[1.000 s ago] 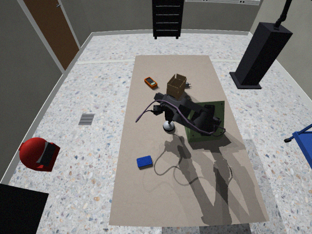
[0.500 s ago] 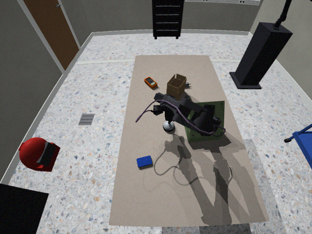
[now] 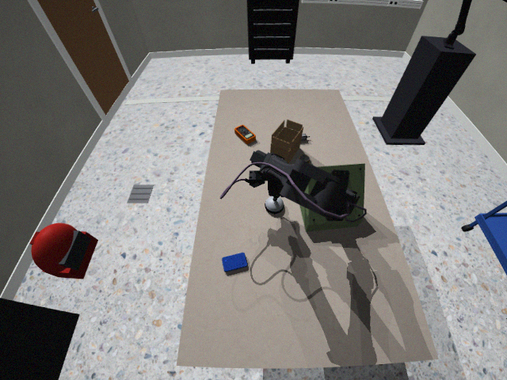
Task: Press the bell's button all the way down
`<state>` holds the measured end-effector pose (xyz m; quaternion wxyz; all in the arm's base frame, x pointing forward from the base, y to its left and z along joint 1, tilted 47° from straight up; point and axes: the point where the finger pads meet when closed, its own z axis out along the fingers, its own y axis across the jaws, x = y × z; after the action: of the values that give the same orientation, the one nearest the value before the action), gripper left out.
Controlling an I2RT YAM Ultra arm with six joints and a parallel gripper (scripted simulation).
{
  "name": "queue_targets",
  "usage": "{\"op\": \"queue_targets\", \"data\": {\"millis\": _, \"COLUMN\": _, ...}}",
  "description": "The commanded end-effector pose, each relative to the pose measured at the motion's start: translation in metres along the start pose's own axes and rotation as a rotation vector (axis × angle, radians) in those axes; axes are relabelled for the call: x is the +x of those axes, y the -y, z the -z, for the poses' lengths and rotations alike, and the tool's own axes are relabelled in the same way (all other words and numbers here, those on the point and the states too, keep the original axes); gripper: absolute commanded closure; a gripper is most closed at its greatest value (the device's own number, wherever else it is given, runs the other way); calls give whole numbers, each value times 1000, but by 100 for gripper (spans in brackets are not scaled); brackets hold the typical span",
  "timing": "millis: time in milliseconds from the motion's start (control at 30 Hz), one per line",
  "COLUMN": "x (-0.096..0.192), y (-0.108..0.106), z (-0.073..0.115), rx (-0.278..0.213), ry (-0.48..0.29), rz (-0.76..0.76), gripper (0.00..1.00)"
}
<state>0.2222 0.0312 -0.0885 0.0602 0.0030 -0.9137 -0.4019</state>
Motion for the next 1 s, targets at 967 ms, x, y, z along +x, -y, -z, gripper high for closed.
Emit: {"op": "queue_targets", "data": {"millis": 967, "x": -23, "y": 5, "z": 13, "rx": 5, "ry": 48, "rz": 8, "gripper": 100}}
